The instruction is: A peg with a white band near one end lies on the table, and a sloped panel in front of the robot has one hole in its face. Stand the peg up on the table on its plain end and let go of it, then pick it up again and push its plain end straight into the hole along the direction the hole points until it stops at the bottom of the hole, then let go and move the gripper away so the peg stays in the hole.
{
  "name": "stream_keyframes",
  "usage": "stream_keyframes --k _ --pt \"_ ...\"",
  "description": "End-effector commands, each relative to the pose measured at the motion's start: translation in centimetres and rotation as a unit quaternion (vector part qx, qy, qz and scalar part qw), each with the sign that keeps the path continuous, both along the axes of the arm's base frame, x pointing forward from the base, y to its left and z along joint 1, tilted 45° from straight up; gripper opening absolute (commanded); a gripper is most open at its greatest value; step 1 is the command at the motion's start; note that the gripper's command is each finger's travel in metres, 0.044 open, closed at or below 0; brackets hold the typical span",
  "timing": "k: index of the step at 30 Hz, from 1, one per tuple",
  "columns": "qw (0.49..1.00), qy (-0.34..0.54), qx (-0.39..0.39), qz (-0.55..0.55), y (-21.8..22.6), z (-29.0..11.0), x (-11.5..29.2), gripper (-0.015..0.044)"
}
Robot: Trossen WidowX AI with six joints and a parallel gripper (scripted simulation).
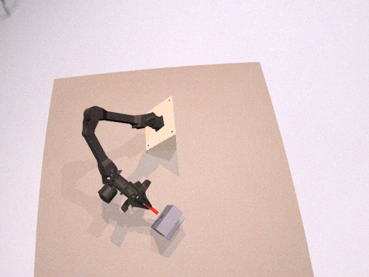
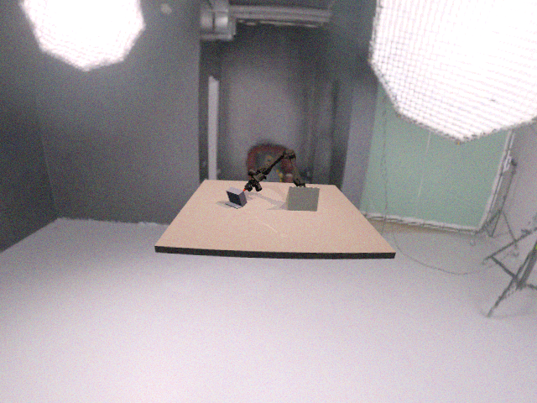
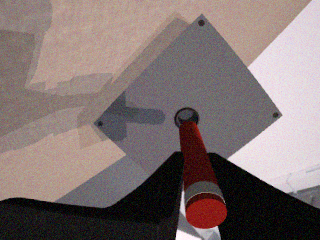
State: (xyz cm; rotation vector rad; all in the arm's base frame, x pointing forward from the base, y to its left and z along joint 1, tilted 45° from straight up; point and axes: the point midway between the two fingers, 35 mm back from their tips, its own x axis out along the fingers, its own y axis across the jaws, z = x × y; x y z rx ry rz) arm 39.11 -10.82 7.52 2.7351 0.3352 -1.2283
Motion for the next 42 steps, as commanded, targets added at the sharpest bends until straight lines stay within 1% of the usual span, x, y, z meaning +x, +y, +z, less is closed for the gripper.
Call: stream_keyframes --k 1,9,25,42 --pt "1.000 0.000 0.002 -0.001 0.1 -0.4 0.3 0.0000" --pt "1.000 0.000 0.002 0.000 0.3 -1.3 1.0 0.0000" --pt "1.000 0.000 0.002 0.002 0.3 -1.0 0.8 0.0000" --pt "1.000 0.000 0.002 0.002 0.3 -1.6 1.4 0.0000"
